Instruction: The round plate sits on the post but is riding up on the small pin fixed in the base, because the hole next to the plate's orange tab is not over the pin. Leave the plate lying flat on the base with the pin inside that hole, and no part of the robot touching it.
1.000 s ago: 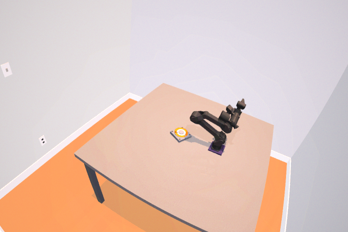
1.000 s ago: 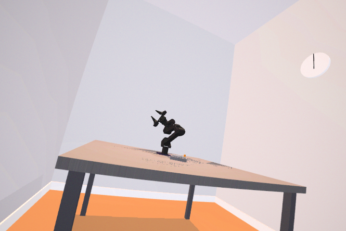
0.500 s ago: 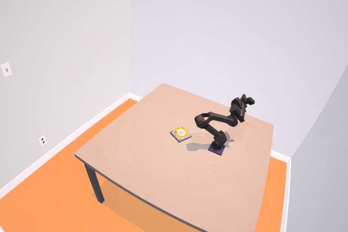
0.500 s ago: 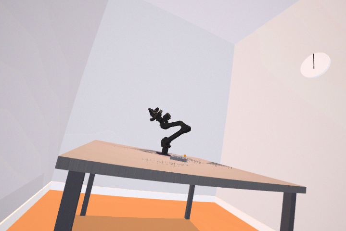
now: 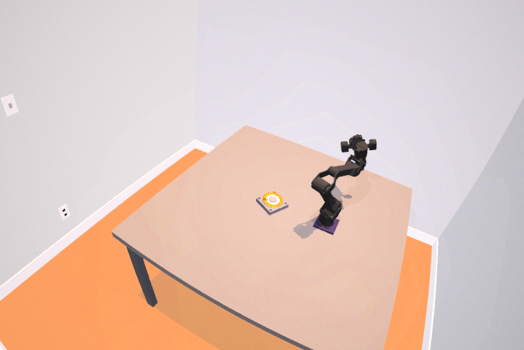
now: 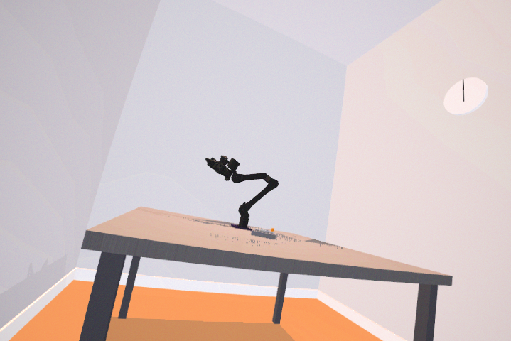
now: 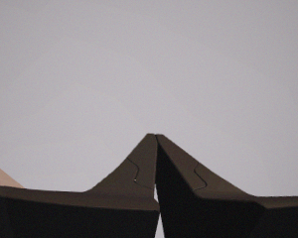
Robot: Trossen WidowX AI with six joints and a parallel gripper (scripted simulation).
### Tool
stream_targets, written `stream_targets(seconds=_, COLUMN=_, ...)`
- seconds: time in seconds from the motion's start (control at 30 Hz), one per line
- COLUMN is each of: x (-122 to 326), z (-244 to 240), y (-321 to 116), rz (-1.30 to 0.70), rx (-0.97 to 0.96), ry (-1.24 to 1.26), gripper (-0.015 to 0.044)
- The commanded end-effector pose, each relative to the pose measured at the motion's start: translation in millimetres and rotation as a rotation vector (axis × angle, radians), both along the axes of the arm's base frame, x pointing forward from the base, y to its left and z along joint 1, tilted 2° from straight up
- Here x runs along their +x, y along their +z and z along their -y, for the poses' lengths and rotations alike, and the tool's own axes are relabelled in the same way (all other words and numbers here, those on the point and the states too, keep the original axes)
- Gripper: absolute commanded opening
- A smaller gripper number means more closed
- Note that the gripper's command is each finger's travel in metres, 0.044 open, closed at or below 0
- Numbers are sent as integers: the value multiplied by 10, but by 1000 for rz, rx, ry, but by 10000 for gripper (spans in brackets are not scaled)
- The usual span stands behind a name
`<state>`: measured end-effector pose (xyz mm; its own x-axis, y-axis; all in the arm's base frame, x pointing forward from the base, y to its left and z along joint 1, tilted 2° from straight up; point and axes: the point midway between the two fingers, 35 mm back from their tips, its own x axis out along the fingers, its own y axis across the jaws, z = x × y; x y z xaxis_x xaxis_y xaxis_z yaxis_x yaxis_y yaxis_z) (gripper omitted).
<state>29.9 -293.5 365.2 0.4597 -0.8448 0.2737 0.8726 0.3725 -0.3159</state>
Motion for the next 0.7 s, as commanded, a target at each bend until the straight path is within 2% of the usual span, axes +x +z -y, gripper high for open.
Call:
stream_targets(seconds=0.0, x=285, z=144, y=-99, rz=49, rx=115, ry=82, gripper=0)
stream_targets(seconds=0.2, x=1095, z=257, y=-411, rz=82, rx=396, ry=274, gripper=0)
stream_targets(seconds=0.27, x=1197, z=227, y=-446, rz=75, rx=418, ry=301, gripper=0)
stream_targets(seconds=0.47, x=1975, z=-96, y=-755, rz=-1, rx=626, ry=486, gripper=0)
stream_targets(seconds=0.53, x=2062, z=-159, y=-780, rz=-17, rx=639, ry=509, gripper=0)
stream_targets(seconds=0.67, x=2506, z=-542, y=-940, rz=-115, rx=730, ry=621, gripper=0)
